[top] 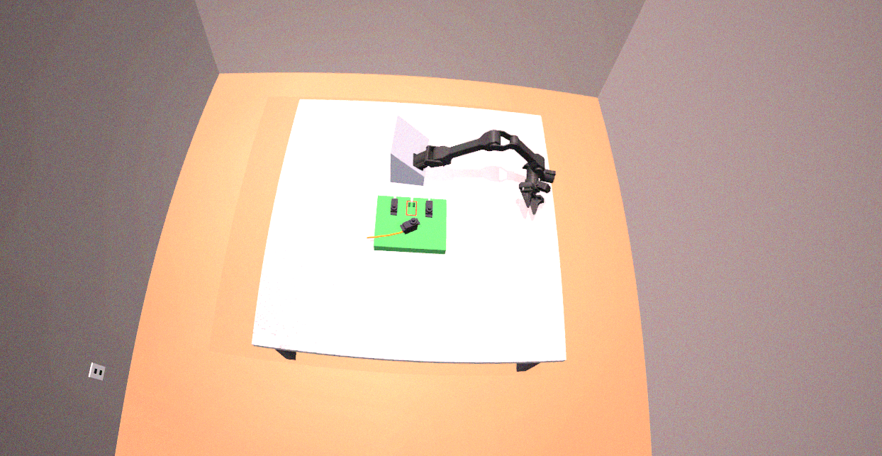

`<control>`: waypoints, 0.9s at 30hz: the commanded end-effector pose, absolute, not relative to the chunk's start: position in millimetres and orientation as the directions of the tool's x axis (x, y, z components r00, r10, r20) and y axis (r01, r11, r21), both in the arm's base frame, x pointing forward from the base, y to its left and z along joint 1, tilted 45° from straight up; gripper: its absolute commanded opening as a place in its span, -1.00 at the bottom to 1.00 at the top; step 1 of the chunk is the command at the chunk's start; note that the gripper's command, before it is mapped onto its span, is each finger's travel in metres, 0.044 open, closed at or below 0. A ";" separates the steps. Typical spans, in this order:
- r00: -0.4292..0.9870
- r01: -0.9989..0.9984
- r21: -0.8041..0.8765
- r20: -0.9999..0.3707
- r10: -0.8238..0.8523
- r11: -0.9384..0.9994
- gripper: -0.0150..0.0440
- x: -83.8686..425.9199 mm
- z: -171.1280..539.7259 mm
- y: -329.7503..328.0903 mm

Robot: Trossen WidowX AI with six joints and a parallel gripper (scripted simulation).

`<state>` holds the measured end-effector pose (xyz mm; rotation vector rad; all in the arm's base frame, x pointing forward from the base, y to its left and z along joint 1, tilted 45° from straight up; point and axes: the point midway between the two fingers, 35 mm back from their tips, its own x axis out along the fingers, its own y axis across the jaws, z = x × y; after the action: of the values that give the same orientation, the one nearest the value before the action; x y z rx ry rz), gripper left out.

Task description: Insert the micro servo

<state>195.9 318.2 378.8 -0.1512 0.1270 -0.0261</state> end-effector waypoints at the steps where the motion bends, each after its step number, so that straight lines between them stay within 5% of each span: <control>1: 0.991 0.016 -0.154 -0.125 -0.036 0.988 0.95 196.3 378.6 318.1; 27: 0.920 -0.096 -0.582 -0.362 -0.151 0.808 1.00 275.9 313.2 284.3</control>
<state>263.5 292.3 327.5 -0.5434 0.3520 -0.0385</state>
